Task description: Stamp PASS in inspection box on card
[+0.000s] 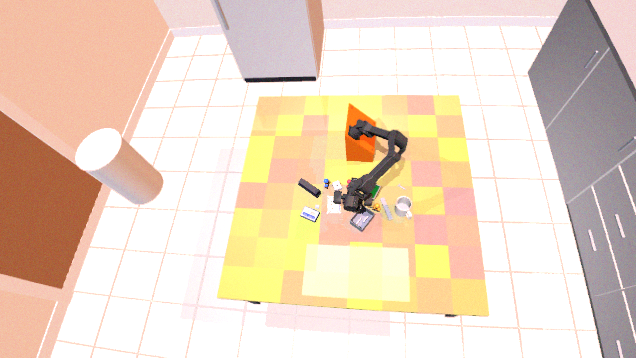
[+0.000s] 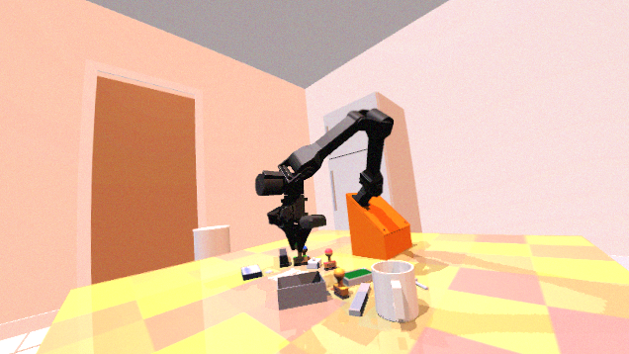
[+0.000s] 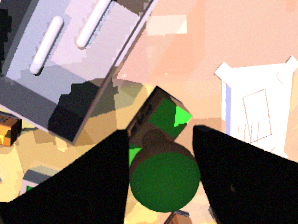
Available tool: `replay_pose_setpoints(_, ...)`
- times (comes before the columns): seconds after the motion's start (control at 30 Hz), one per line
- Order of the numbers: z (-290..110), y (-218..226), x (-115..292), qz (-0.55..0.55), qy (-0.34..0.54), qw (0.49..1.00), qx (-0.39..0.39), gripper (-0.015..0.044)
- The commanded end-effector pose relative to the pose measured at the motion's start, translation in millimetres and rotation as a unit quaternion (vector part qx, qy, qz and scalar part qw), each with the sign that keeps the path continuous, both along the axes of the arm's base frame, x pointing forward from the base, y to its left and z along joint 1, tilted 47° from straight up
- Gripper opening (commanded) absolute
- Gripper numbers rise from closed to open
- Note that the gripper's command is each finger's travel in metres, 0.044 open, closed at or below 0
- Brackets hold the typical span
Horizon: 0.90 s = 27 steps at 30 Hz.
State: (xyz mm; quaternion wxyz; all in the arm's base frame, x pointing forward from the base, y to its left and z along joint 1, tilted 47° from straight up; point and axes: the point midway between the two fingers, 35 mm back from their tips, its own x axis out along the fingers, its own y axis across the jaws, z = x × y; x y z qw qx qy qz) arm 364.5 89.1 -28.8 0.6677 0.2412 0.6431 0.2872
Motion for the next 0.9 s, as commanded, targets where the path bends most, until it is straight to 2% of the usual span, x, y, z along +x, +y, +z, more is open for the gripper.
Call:
replay_pose_setpoints(0.0,2,-2,0,0.002,0.0,1.0,-0.003,0.0)
replay_pose_setpoints(0.5,7,-6,-1,0.003,0.001,1.0,-0.006,0.0)
replay_pose_setpoints(0.87,36,17,-33,0.004,0.002,1.0,-0.008,0.0)
